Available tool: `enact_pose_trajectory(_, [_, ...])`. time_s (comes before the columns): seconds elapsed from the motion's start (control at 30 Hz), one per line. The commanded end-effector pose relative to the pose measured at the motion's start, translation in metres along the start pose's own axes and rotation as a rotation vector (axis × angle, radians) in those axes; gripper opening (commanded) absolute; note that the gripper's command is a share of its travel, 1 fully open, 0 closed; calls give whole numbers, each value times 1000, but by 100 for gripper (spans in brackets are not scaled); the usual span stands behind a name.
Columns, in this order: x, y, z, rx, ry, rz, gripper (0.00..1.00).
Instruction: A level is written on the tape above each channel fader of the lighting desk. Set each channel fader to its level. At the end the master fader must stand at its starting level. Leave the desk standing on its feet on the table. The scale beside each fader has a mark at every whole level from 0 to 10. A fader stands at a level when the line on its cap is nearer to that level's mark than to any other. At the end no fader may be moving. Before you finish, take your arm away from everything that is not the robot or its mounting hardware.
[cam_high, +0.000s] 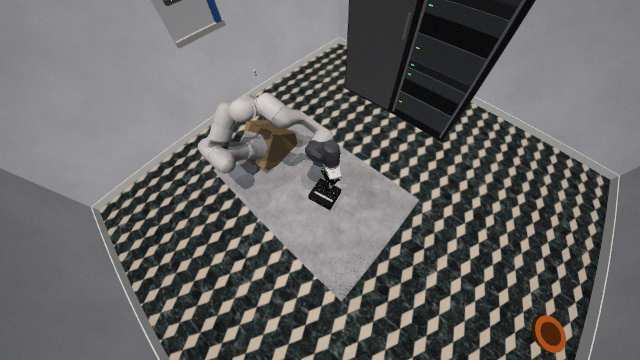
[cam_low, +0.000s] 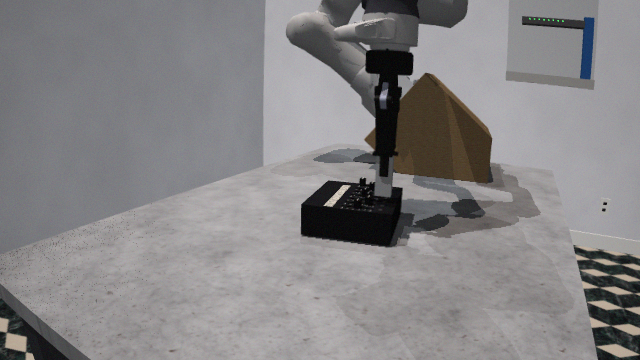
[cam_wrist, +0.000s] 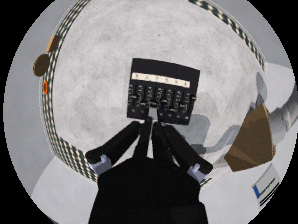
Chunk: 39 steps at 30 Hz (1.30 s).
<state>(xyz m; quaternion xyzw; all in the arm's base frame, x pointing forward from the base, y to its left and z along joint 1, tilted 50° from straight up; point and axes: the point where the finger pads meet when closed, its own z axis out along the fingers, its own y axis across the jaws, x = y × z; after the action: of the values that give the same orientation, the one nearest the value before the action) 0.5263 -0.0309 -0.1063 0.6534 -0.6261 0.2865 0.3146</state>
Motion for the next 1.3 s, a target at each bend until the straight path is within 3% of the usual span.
enact_pose_trajectory(0.0, [0, -1, 3, 2, 0, -1, 0])
enact_pose_trajectory(1.27, [5, -1, 4, 2, 0, -1, 0])
